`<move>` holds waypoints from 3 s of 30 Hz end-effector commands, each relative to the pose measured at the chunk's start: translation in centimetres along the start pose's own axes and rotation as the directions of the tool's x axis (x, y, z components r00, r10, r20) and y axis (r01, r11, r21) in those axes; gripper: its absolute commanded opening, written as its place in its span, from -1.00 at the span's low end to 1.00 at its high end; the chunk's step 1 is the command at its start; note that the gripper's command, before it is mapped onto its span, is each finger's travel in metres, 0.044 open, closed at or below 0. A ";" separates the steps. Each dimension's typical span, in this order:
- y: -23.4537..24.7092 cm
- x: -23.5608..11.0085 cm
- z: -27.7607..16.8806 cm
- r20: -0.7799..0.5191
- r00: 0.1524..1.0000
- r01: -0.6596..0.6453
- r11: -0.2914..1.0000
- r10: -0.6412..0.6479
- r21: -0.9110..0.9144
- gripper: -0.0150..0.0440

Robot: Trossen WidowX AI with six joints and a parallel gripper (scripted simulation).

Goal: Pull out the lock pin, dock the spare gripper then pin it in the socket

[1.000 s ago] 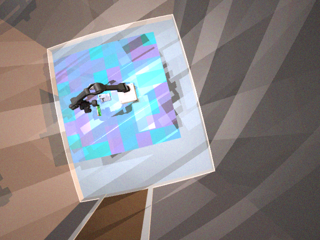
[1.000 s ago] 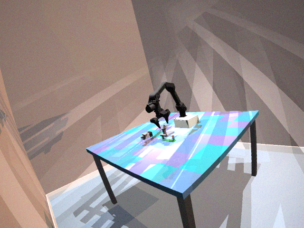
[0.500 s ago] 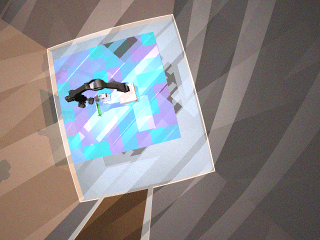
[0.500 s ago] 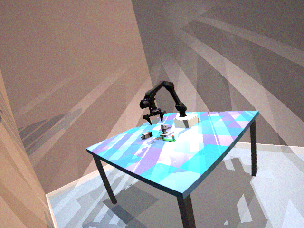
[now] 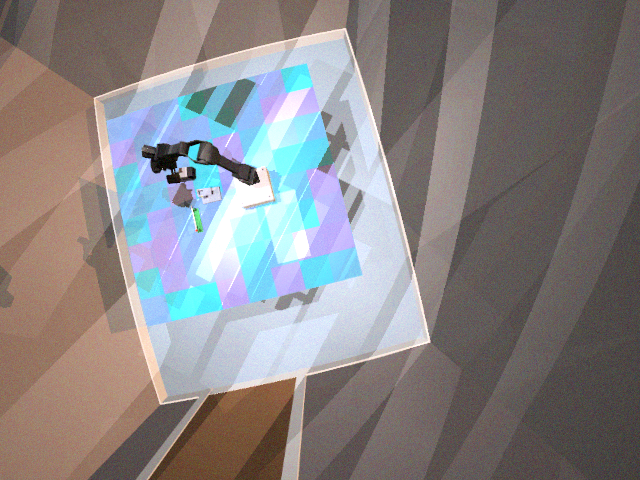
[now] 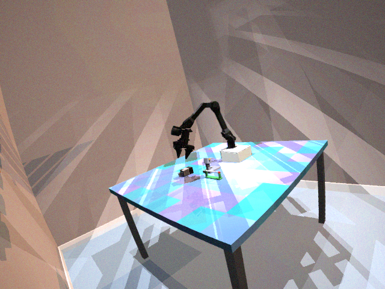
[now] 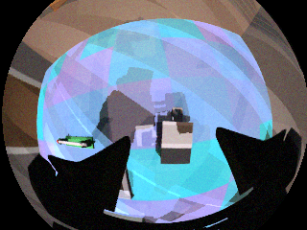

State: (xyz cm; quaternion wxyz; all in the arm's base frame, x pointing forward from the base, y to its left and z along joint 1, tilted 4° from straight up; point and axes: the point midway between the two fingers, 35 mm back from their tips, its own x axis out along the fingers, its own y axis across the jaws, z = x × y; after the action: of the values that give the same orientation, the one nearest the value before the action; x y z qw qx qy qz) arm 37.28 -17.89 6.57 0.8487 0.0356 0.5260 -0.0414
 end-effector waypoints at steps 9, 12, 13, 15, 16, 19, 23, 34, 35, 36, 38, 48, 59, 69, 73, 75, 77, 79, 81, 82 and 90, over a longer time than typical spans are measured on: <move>-1.7 -0.3 -0.4 0.062 0.997 0.027 0.990 -0.036 0.135 1.00; -1.7 0.9 -0.9 0.061 0.997 0.027 0.990 -0.036 0.135 1.00; -1.7 1.5 -1.1 0.061 0.998 0.027 0.991 -0.036 0.135 1.00; -1.7 3.0 -1.9 0.060 0.998 0.028 0.991 -0.036 0.135 1.00; -1.6 3.8 -2.3 0.060 0.998 0.028 0.991 -0.036 0.135 1.00; -1.6 5.6 -3.5 0.058 0.998 0.028 0.991 -0.036 0.134 1.00; -1.5 5.8 -3.7 0.058 0.998 0.028 0.991 -0.036 0.134 1.00; -1.4 7.3 -4.4 0.058 0.998 0.028 0.991 -0.036 0.134 1.00; -1.4 7.5 -4.4 0.058 0.998 0.028 0.991 -0.036 0.134 1.00; -1.4 7.6 -4.5 0.058 0.998 0.028 0.991 -0.036 0.134 1.00; -1.4 7.9 -4.6 0.058 0.998 0.028 0.991 -0.036 0.134 1.00; -1.3 9.4 -5.4 0.058 0.998 0.028 0.991 -0.036 0.135 1.00; -1.1 10.9 -6.3 0.058 0.998 0.028 0.991 -0.036 0.135 1.00; -1.1 11.0 -6.4 0.058 0.998 0.028 0.991 -0.036 0.135 1.00; -1.1 11.0 -6.4 0.058 0.998 0.028 0.991 -0.036 0.135 0.73; -1.1 11.0 -6.4 0.058 0.998 0.028 0.991 -0.036 0.135 0.56; -1.1 11.0 -6.4 0.058 0.998 0.028 0.991 -0.036 0.135 0.38; -1.1 11.0 -6.4 0.058 0.998 0.028 0.991 -0.036 0.135 0.33; -1.1 11.0 -6.4 0.058 0.998 0.028 0.991 -0.036 0.135 0.29; -1.1 11.0 -6.4 0.058 0.998 0.028 0.991 -0.036 0.135 0.26; -1.2 10.0 -5.7 0.058 0.998 0.028 0.991 -0.036 0.135 -0.31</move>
State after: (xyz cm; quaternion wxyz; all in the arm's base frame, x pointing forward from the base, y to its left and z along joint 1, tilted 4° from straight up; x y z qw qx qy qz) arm 36.35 -18.65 -5.89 0.8582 0.0818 0.4989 -0.0888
